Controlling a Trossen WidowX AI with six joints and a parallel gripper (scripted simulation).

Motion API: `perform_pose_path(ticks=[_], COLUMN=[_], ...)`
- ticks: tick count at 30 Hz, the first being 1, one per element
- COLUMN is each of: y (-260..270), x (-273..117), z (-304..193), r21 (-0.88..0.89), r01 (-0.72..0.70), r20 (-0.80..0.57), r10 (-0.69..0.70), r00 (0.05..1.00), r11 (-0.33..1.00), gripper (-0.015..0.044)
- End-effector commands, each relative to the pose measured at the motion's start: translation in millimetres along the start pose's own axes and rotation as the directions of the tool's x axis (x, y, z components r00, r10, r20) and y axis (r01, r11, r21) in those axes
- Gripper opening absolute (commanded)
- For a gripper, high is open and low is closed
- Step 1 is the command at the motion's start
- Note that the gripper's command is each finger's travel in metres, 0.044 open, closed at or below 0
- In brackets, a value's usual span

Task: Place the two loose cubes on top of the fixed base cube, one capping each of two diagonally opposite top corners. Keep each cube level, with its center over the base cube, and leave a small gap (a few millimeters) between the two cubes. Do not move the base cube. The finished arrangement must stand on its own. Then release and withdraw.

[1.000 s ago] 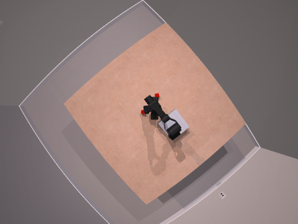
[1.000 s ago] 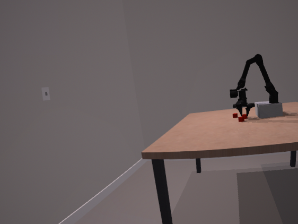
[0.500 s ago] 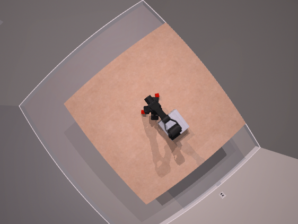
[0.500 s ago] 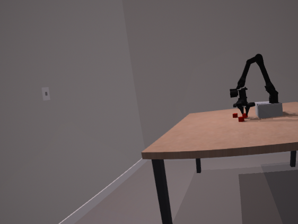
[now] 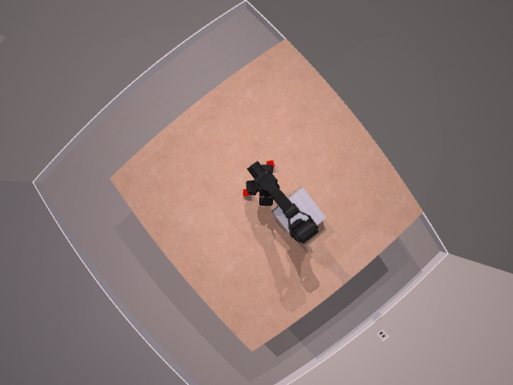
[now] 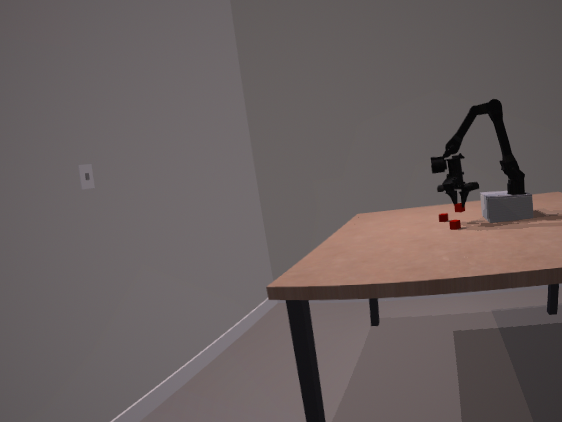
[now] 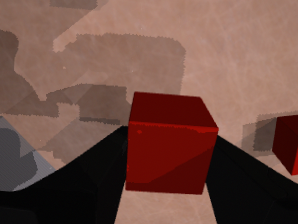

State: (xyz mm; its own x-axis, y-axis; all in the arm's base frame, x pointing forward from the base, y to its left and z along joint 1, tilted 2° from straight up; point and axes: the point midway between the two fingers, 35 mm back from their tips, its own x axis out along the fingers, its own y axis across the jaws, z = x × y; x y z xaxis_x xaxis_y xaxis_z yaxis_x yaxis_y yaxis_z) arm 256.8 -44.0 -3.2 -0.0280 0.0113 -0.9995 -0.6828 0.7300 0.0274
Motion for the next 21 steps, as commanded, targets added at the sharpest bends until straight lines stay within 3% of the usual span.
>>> perform_pose_path(ticks=[1,14,21], y=[-2,2,3], x=[-15,-55,-54], z=[1,-3,7], r21=[0.005,0.005,0.072], r01=[0.011,0.011,0.011], r20=[0.001,0.001,0.002], r10=[-0.011,-0.011,-0.011], r00=[1.0,1.0,1.0], r11=[1.0,1.0,0.997], gripper=[0.0105,0.0105,0.0105])
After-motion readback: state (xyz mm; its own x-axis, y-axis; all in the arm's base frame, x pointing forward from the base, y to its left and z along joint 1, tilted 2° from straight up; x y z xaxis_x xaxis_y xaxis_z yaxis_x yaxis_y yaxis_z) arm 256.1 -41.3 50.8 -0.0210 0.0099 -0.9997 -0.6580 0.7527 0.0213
